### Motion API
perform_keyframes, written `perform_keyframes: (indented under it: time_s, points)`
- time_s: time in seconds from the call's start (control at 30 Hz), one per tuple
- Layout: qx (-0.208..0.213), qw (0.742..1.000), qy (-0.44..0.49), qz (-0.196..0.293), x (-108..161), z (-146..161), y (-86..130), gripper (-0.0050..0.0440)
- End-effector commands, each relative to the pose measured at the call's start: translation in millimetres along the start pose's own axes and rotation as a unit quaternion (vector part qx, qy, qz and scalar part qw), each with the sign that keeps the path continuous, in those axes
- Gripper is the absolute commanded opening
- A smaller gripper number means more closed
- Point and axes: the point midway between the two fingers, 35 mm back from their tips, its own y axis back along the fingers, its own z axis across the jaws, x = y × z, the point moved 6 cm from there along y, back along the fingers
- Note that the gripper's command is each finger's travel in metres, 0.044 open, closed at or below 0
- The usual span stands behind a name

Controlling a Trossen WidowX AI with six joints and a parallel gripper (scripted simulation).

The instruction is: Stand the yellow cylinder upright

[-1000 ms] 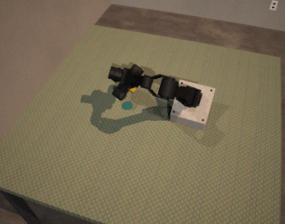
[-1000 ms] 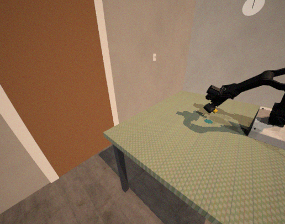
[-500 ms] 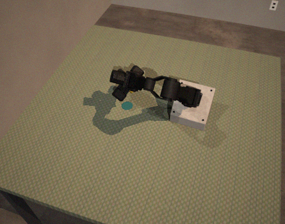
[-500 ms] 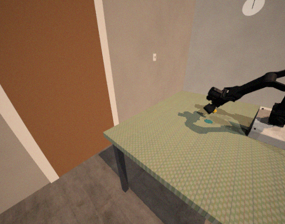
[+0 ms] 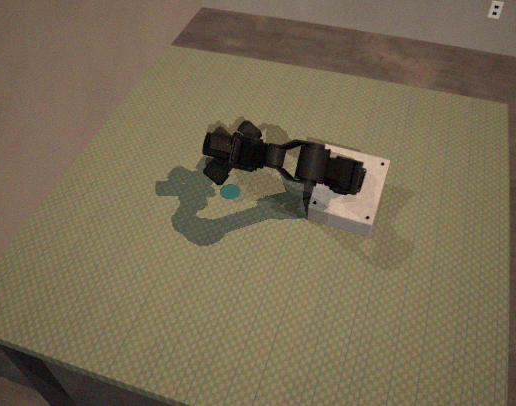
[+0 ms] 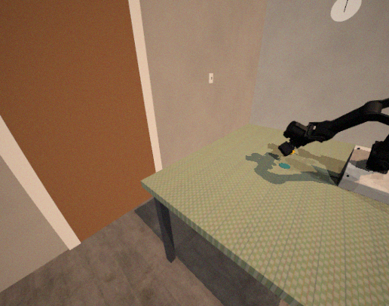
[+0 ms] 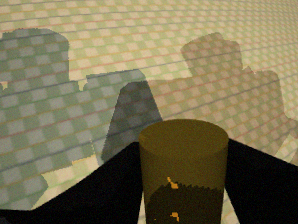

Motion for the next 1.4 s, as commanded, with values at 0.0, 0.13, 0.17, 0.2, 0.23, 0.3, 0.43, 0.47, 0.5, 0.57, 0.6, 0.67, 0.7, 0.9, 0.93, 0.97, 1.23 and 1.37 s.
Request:
perform_keyframes:
  time_s: [0.0,0.13,0.17,0.2,0.23,0.3,0.43,0.47,0.5,0.57,0.6,0.67,0.7,0.9,0.93,0.97,1.23,1.37]
  points:
    - [-0.001,1.000,-0.005,-0.018,0.6,0.9,2.9,0.0105]
    - [-0.001,0.999,-0.009,-0.034,2.2,1.6,4.4,0.0105]
    - [-0.001,0.999,-0.009,-0.034,2.2,1.6,4.4,0.0105]
    - [-0.001,0.999,-0.009,-0.034,2.2,1.6,4.4,0.0105]
    - [-0.001,0.999,-0.011,-0.038,2.6,1.8,4.7,0.0105]
    - [-0.002,0.999,-0.013,-0.046,3.4,2.2,5.5,0.0105]
    - [-0.003,0.998,-0.018,-0.062,5.0,2.8,7.3,0.0105]
    - [-0.003,0.998,-0.020,-0.066,5.4,3.0,7.7,0.0105]
    - [-0.004,0.997,-0.021,-0.069,5.8,3.1,8.2,0.0105]
    - [-0.005,0.997,-0.024,-0.077,6.5,3.4,9.2,0.0105]
    - [-0.005,0.996,-0.025,-0.081,6.9,3.6,9.7,0.0105]
    - [-0.006,0.996,-0.028,-0.089,7.7,3.9,10.7,0.0105]
    - [-0.007,0.995,-0.030,-0.093,8.1,4.0,11.2,0.0105]
    - [-0.009,0.994,-0.036,-0.108,9.7,4.5,13.4,0.0105]
    - [-0.010,0.993,-0.037,-0.111,10.1,4.6,14.0,0.0105]
    - [-0.011,0.993,-0.039,-0.115,10.5,4.7,14.6,0.0105]
    - [-0.017,0.988,-0.052,-0.145,13.8,5.4,19.5,0.0105]
    - [-0.019,0.987,-0.055,-0.152,14.6,5.5,20.8,0.0105]
